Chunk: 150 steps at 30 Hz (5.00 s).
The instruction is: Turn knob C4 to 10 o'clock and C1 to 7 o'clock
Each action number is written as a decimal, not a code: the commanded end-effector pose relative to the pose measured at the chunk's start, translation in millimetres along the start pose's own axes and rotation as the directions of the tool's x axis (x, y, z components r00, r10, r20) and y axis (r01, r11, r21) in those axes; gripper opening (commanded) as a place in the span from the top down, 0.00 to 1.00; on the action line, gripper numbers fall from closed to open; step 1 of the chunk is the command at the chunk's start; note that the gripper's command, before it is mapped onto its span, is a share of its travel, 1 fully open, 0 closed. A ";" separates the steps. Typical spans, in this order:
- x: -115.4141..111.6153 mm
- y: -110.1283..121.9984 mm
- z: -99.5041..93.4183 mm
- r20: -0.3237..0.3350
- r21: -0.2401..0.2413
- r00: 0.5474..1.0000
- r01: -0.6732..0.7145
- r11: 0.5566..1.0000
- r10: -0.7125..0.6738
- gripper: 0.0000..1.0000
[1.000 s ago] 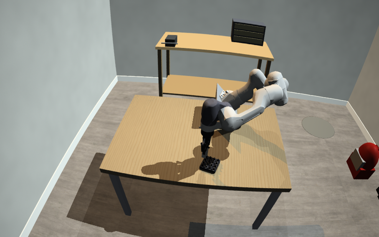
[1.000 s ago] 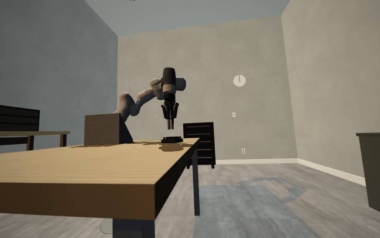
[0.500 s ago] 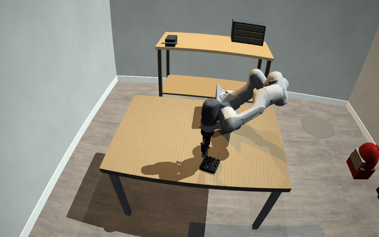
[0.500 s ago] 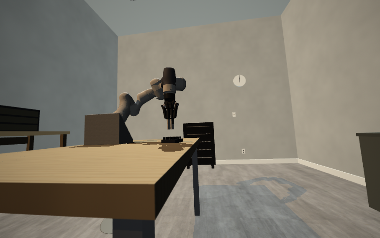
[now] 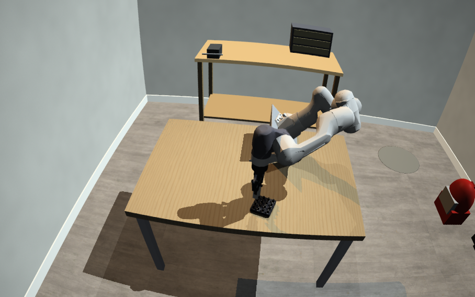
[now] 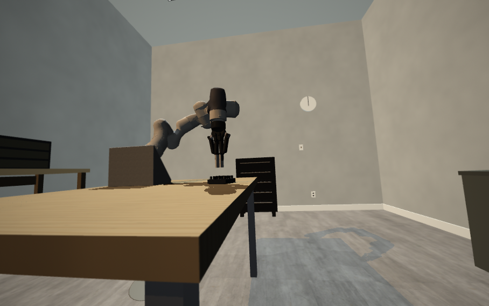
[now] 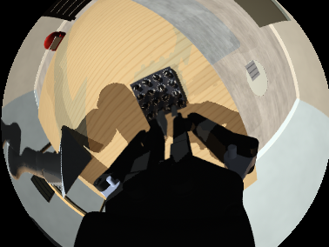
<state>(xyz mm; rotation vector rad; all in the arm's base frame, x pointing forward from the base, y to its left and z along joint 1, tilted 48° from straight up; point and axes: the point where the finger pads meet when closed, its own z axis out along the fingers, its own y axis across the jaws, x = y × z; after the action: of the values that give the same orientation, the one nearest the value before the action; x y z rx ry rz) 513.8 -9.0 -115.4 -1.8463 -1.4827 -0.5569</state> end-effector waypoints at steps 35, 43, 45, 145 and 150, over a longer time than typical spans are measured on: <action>-0.2 0.6 37.4 0.000 -0.001 1.000 -0.002 1.000 0.002 0.88; -0.2 0.6 38.1 0.000 -0.001 1.000 -0.002 1.000 0.002 0.88; -0.2 0.6 38.1 0.000 -0.001 1.000 -0.002 1.000 0.002 0.88; -0.8 -0.1 45.2 0.000 -0.001 1.000 -0.002 1.000 0.002 0.88; -0.8 -0.1 47.8 0.000 -0.001 1.000 -0.002 1.000 0.002 0.88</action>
<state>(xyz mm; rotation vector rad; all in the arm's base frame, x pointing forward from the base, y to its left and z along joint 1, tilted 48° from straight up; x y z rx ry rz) 510.0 23.2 -144.8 -1.8487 -1.4779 -0.5549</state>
